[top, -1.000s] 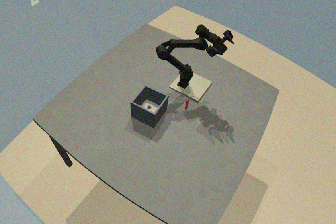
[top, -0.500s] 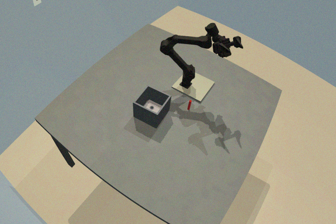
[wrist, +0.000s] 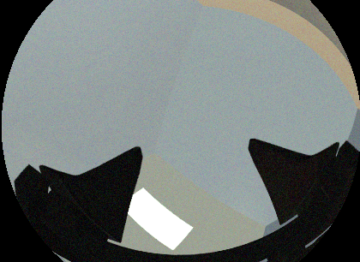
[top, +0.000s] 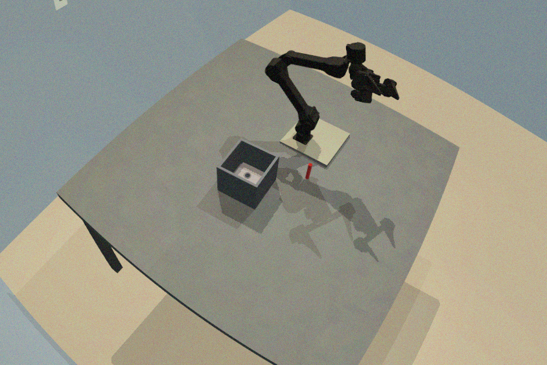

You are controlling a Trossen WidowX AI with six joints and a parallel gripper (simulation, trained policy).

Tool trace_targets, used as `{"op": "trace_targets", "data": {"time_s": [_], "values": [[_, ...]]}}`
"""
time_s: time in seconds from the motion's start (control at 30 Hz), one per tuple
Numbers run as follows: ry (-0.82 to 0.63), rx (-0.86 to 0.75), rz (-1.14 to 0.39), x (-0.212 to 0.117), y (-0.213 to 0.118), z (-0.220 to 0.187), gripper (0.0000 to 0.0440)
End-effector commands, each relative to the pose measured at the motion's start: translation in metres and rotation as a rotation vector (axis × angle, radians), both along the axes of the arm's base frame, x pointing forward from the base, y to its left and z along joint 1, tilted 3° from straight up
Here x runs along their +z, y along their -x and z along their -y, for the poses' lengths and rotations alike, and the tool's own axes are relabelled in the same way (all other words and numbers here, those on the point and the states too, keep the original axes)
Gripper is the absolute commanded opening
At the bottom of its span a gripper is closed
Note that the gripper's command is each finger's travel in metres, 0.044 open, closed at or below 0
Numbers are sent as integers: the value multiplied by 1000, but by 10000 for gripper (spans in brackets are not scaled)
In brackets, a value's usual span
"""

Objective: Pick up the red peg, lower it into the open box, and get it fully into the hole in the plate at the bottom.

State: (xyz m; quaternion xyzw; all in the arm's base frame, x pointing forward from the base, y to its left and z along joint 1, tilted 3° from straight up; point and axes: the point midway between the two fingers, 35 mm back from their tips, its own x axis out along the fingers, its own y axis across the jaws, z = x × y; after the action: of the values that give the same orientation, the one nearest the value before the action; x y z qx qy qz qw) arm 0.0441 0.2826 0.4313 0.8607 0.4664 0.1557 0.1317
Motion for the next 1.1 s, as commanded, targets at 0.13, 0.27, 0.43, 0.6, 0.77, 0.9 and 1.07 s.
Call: {"op": "trace_targets", "data": {"time_s": [0.13, 0.27, 0.43, 0.6, 0.77, 0.9, 1.07], "values": [[204, -34, 103, -20, -22, -10, 440], [334, -51, 145, -37, -37, -13, 440], [502, -65, 180, -60, -57, -13, 440], [673, -68, 196, -86, -77, -9, 440], [845, -58, 191, -114, -96, 1, 440], [980, -39, 171, -136, -110, 13, 440], [1142, 1, 123, -165, -125, 32, 440]]}}
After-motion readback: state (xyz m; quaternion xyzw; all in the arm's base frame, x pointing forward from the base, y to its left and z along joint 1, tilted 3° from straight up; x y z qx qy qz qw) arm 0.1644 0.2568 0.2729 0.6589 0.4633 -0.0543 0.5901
